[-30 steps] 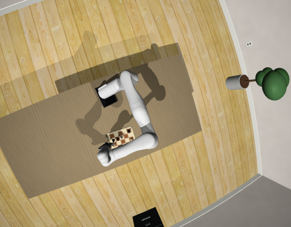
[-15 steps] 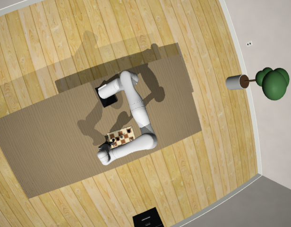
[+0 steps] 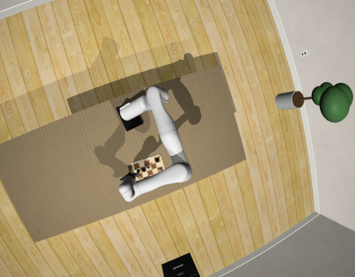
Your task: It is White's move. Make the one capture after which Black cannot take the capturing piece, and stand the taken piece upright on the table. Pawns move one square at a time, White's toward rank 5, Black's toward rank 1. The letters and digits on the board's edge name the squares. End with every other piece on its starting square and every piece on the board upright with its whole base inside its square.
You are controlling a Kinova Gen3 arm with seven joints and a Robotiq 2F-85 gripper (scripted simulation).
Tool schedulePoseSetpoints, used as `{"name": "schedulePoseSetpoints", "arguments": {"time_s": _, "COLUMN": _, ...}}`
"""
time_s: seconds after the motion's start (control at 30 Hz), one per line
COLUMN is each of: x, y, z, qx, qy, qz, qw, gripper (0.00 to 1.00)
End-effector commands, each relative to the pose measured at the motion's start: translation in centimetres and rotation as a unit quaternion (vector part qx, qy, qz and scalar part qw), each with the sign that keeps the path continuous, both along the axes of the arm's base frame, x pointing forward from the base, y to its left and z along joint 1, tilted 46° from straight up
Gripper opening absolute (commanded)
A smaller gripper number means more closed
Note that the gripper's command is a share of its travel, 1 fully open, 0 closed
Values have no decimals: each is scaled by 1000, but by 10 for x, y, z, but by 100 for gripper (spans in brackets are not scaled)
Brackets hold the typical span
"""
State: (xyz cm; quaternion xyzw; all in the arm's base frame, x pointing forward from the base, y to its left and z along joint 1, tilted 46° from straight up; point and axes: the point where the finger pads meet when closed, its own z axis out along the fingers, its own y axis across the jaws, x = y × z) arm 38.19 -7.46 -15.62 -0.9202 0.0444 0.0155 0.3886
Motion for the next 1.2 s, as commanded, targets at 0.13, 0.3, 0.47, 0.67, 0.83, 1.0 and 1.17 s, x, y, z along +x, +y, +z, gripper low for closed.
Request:
{"name": "schedulePoseSetpoints", "arguments": {"time_s": 0.13, "x": 0, "y": -1, "z": 0, "qx": -1, "qy": -1, "qz": -1, "qw": 1000, "gripper": 0}}
{"name": "schedulePoseSetpoints", "arguments": {"time_s": 0.3, "x": 0, "y": -1, "z": 0, "qx": -1, "qy": -1, "qz": -1, "qw": 1000, "gripper": 0}}
{"name": "schedulePoseSetpoints", "arguments": {"time_s": 0.47, "x": 0, "y": -1, "z": 0, "qx": -1, "qy": -1, "qz": -1, "qw": 1000, "gripper": 0}}
{"name": "schedulePoseSetpoints", "arguments": {"time_s": 0.67, "x": 0, "y": -1, "z": 0, "qx": -1, "qy": -1, "qz": -1, "qw": 1000, "gripper": 0}}
{"name": "schedulePoseSetpoints", "arguments": {"time_s": 0.83, "x": 0, "y": 0, "z": -1, "qx": -1, "qy": -1, "qz": -1, "qw": 1000, "gripper": 0}}
{"name": "schedulePoseSetpoints", "arguments": {"time_s": 1.0, "x": 0, "y": 1, "z": -2, "qx": -1, "qy": -1, "qz": -1, "qw": 1000, "gripper": 0}}
{"name": "schedulePoseSetpoints", "arguments": {"time_s": 1.17, "x": 0, "y": 1, "z": -2, "qx": -1, "qy": -1, "qz": -1, "qw": 1000, "gripper": 0}}
